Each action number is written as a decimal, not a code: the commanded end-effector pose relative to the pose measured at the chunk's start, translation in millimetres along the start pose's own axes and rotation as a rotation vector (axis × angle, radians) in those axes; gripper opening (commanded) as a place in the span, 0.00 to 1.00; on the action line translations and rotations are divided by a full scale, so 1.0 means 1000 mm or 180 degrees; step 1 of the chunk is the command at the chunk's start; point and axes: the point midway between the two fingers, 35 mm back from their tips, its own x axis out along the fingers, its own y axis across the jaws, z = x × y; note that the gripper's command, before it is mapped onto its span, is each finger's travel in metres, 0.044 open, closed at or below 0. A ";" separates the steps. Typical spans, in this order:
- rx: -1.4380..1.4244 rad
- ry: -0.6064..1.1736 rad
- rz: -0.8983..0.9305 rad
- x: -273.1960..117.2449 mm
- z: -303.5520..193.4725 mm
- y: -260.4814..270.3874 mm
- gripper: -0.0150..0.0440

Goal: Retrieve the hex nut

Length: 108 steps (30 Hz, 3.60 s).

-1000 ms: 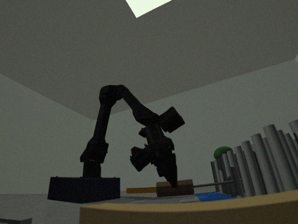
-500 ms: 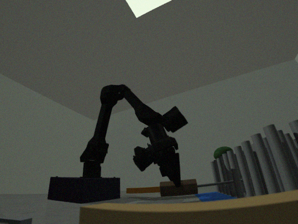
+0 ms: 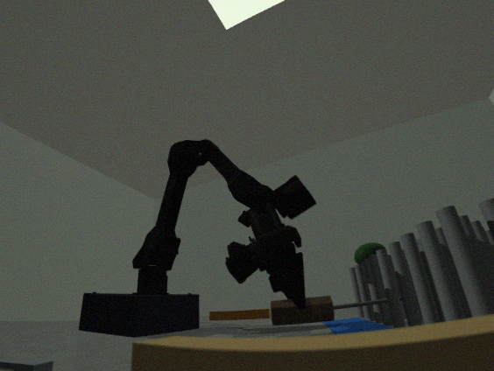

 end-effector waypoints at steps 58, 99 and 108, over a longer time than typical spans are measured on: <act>0.0033 0.0036 0.0023 0.008 -0.035 0.003 0.25; 0.0028 0.0034 0.0020 0.024 -0.022 -0.004 0.25; 0.0025 0.0032 0.0018 0.023 -0.017 -0.004 0.25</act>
